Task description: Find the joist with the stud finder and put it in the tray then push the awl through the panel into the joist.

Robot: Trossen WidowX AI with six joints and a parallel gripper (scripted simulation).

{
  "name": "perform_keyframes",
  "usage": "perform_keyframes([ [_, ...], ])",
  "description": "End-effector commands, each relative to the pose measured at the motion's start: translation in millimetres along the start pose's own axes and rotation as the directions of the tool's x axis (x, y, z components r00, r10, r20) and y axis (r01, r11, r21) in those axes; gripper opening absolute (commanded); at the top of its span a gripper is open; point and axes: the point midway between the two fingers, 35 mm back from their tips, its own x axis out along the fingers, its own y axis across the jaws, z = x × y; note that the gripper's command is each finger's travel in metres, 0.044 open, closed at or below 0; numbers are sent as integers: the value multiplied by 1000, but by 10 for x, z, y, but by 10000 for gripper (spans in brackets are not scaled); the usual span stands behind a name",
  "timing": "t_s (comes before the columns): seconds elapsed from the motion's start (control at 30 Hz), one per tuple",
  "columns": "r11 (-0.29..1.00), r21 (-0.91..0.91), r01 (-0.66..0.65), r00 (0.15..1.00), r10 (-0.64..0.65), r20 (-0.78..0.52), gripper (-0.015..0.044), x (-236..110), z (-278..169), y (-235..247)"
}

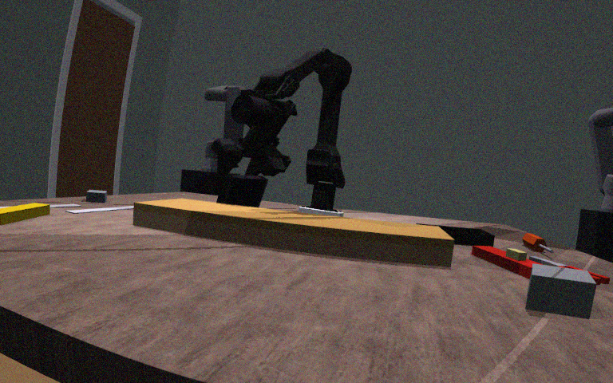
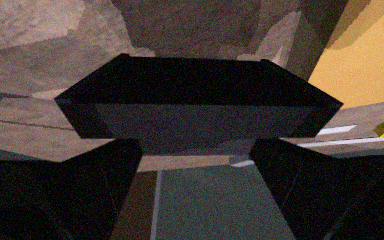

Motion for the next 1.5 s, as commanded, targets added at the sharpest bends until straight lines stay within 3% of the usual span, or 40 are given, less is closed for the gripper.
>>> perform_keyframes([
  [0.0,1000,3,0,999,1,-35,0,4,4,-3],
  [1.47,1000,11,0,934,4,-357,0,22,93,4],
])
